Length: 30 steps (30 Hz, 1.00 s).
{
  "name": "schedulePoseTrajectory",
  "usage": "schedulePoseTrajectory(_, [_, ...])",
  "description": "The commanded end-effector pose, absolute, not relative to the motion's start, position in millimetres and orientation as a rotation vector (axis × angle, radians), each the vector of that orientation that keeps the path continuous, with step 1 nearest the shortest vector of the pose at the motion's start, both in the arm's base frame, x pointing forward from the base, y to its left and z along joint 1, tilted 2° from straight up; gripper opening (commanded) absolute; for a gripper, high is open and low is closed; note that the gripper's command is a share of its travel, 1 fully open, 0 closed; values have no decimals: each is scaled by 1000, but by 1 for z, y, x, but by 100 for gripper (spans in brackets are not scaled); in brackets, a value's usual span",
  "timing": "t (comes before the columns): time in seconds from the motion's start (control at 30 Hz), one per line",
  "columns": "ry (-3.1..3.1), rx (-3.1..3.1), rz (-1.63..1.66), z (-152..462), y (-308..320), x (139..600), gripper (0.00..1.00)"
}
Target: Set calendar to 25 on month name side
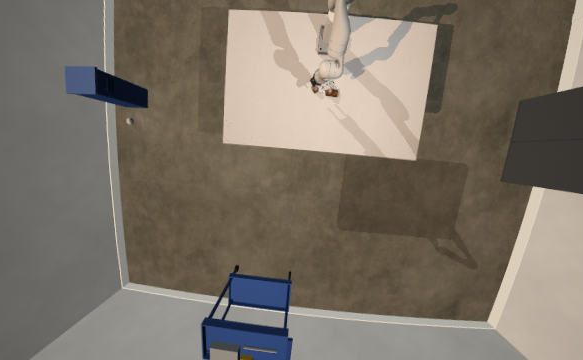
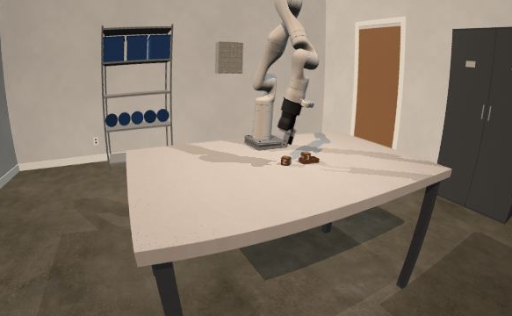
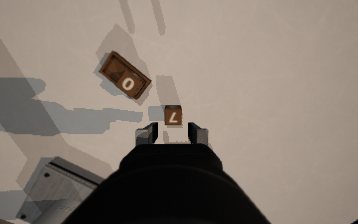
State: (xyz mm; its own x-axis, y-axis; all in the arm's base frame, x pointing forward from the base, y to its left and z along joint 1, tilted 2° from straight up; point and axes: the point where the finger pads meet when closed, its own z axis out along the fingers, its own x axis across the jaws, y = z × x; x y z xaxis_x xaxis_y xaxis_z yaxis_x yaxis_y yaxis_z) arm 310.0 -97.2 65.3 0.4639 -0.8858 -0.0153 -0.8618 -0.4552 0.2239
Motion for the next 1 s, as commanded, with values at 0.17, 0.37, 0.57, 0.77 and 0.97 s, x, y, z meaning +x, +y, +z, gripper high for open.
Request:
schedulePoseTrajectory(0.17, [-1515,2518,-204,65,-96,311,90])
schedulePoseTrajectory(0.37, [-1485,2473,-256,63,-96,311,90])
schedulePoseTrajectory(0.57, [-1440,2401,-319,63,-95,312,90])
schedulePoseTrajectory(0.77, [-1414,2356,-347,63,-95,312,90])
schedulePoseTrajectory(0.97, [-1396,2323,-365,64,-95,313,90])
